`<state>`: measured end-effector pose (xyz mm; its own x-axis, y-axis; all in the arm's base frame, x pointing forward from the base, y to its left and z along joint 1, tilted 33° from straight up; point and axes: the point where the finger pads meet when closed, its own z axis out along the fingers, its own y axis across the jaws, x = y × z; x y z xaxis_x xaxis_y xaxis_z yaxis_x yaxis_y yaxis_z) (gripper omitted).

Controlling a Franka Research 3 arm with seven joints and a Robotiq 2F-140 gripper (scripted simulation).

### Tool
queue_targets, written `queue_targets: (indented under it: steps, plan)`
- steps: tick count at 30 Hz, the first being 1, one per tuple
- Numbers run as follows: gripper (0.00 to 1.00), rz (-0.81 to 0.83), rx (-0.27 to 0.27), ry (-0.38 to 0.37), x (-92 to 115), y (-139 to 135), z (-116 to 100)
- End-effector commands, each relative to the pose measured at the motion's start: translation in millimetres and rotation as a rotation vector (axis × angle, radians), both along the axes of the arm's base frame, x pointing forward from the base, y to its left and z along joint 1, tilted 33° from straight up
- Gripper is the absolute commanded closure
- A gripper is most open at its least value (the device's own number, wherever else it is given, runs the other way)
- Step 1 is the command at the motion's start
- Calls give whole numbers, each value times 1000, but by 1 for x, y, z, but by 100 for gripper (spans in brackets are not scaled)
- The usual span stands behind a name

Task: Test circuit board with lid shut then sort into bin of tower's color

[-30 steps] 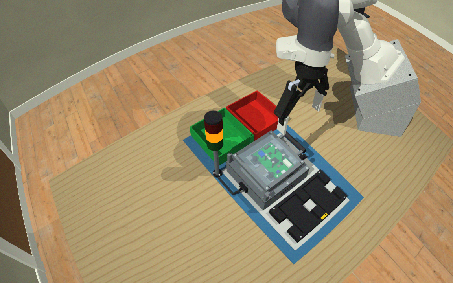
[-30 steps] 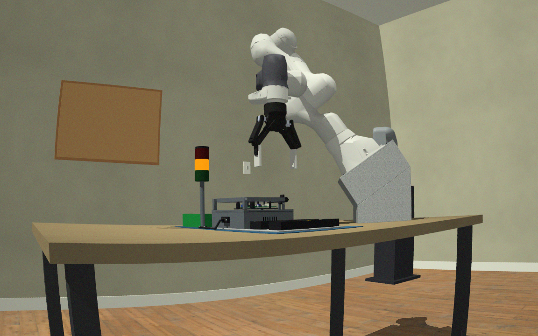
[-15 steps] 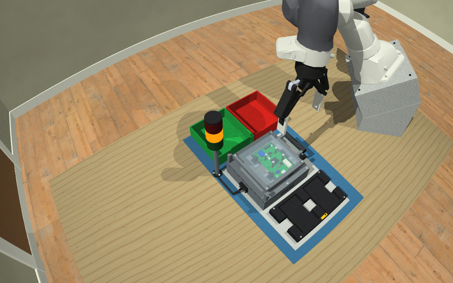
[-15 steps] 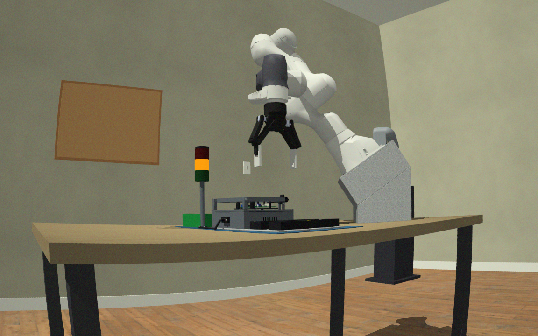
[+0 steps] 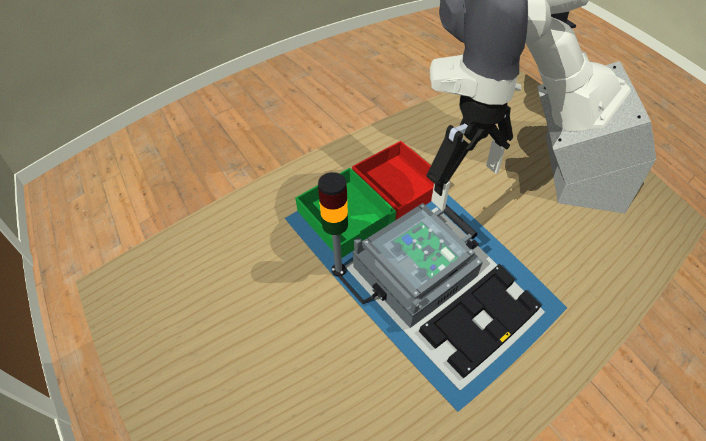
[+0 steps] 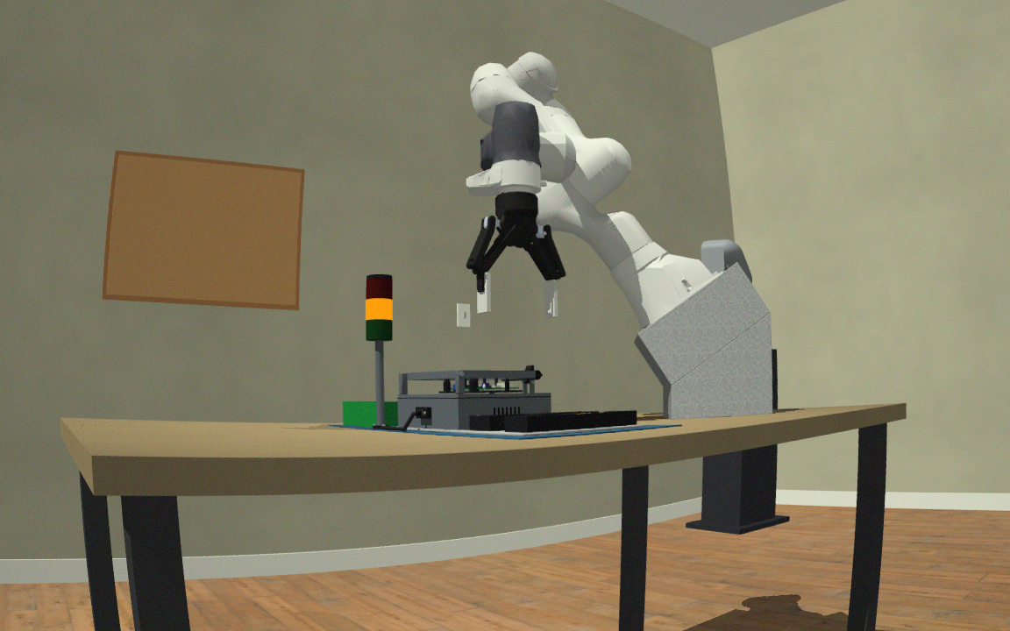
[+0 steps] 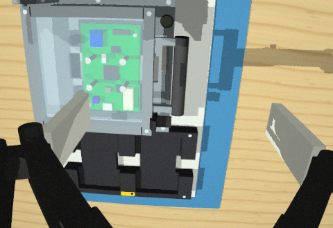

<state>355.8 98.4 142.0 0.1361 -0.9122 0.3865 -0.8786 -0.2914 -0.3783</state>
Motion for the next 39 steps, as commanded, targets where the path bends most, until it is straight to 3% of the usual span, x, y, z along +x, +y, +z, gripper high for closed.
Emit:
queue_targets:
  steps: [1,38,39]
  plan:
    - [0,1,-4,4,-1,-1,0]
    - [0,1,-4,4,-1,-1,0]
    - [100,1,-4,4,-1,-1,0]
